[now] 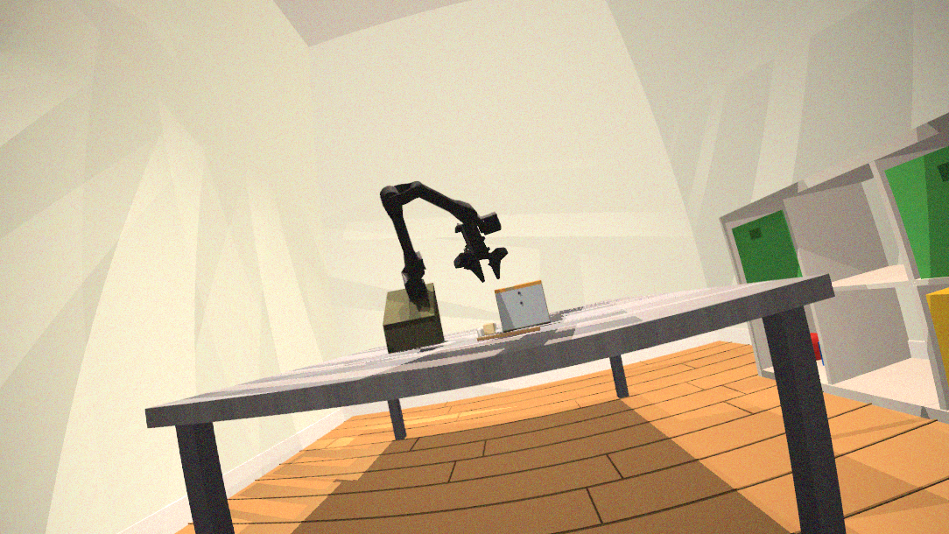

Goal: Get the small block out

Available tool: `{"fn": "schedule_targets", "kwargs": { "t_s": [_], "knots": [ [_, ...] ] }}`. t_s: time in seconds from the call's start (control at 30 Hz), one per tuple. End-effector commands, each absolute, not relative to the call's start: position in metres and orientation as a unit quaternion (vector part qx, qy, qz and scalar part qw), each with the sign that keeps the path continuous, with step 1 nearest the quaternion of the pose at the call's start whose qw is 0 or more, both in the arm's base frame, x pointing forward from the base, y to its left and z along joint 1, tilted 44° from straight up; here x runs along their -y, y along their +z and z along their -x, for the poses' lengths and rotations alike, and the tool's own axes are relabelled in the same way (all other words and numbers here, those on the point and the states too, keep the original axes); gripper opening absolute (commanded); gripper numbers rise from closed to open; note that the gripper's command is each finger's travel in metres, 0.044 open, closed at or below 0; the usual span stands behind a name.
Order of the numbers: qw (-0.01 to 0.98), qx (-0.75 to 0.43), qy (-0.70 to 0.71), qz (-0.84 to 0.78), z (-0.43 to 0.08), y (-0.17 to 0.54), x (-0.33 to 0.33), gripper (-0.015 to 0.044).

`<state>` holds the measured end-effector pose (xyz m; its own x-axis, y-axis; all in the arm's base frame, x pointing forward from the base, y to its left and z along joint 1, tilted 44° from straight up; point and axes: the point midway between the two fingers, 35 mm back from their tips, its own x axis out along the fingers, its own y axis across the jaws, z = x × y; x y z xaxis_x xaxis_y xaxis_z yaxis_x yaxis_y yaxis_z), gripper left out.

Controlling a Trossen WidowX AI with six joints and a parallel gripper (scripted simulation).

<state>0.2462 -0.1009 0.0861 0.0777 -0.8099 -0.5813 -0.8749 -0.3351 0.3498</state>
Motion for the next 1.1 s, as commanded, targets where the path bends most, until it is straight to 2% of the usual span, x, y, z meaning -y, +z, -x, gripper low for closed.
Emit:
{"fn": "schedule_targets", "kwargs": {
  "t_s": [0.0, 0.17, 0.73, 0.8, 1.07],
  "knots": [
    [-0.164, -0.389, 0.470, 0.775, -0.219, 0.085, 0.102, 0.0285],
    [-0.244, -0.328, 0.488, 0.771, -0.214, 0.085, 0.101, 0.0285],
    [-0.238, -0.331, 0.486, 0.773, -0.214, 0.085, 0.101, 0.0285],
    [-0.182, -0.364, 0.463, 0.787, -0.214, 0.083, 0.103, 0.0285],
    [0.165, -0.527, 0.279, 0.786, -0.214, 0.070, 0.113, 0.0285]
  ]
}}
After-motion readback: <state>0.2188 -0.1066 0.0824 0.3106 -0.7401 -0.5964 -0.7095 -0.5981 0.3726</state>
